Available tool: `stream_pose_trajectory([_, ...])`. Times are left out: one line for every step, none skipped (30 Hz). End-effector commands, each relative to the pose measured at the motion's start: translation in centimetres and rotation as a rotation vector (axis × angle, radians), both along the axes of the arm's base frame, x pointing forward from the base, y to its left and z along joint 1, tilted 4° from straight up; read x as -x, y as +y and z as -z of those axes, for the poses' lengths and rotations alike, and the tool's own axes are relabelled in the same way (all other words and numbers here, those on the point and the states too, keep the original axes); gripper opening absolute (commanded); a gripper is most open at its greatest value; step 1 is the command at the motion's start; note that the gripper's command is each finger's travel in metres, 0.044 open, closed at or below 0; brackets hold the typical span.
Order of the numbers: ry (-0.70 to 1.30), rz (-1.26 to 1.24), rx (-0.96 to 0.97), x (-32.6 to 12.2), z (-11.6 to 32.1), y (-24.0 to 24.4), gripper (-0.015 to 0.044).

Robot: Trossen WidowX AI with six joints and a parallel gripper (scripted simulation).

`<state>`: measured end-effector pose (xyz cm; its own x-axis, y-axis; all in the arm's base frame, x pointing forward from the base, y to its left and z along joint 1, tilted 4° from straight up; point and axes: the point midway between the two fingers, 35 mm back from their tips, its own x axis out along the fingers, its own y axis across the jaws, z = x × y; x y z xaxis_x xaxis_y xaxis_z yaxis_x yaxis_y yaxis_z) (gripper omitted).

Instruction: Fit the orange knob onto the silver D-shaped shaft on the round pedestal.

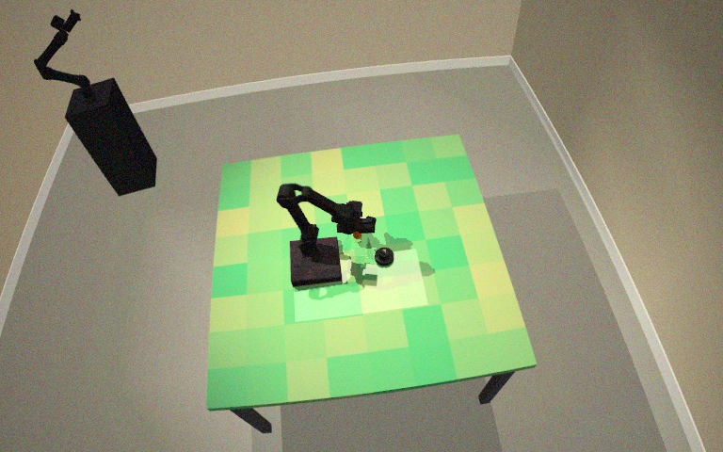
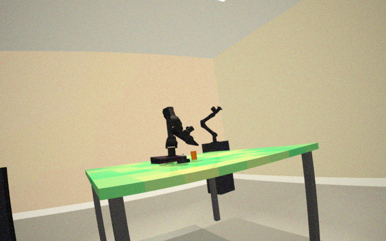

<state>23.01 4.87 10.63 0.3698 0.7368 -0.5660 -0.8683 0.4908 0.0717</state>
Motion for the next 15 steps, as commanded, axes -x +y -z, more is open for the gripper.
stream_pose_trajectory([0.188,-0.02,0.251,-0.1,-0.2,0.2,0.044])
stream_pose_trajectory([0.234,-0.02,0.334,0.1,-0.4,0.1,0.044])
stream_pose_trajectory([0.273,-0.018,0.419,0.2,-0.7,0.0,0.044])
stream_pose_trajectory([0.301,-0.014,0.494,0.3,-1.0,-0.1,0.044])
stream_pose_trajectory([0.322,-0.007,0.57,0.4,-1.5,-0.3,0.044])
stream_pose_trajectory([0.338,0.001,0.647,0.5,-2.1,-0.5,0.044])
stream_pose_trajectory([0.347,0.011,0.723,0.6,-2.7,-0.7,0.044])
stream_pose_trajectory([0.35,0.02,0.779,0.6,-3.2,-0.9,0.044])
stream_pose_trajectory([0.35,0.026,0.812,0.7,-3.6,-1.0,0.044])
stream_pose_trajectory([0.35,0.028,0.824,0.7,-3.7,-1.1,0.044])
stream_pose_trajectory([0.35,0.028,0.824,0.7,-3.7,-1.1,0.044])
stream_pose_trajectory([0.35,0.028,0.824,0.7,-3.7,-1.1,0.044])
stream_pose_trajectory([0.35,0.028,0.824,0.7,-3.7,-1.1,0.044])
stream_pose_trajectory([0.35,0.028,0.824,0.7,-3.7,-1.1,0.044])
stream_pose_trajectory([0.35,0.028,0.824,0.7,-3.7,-1.1,0.044])
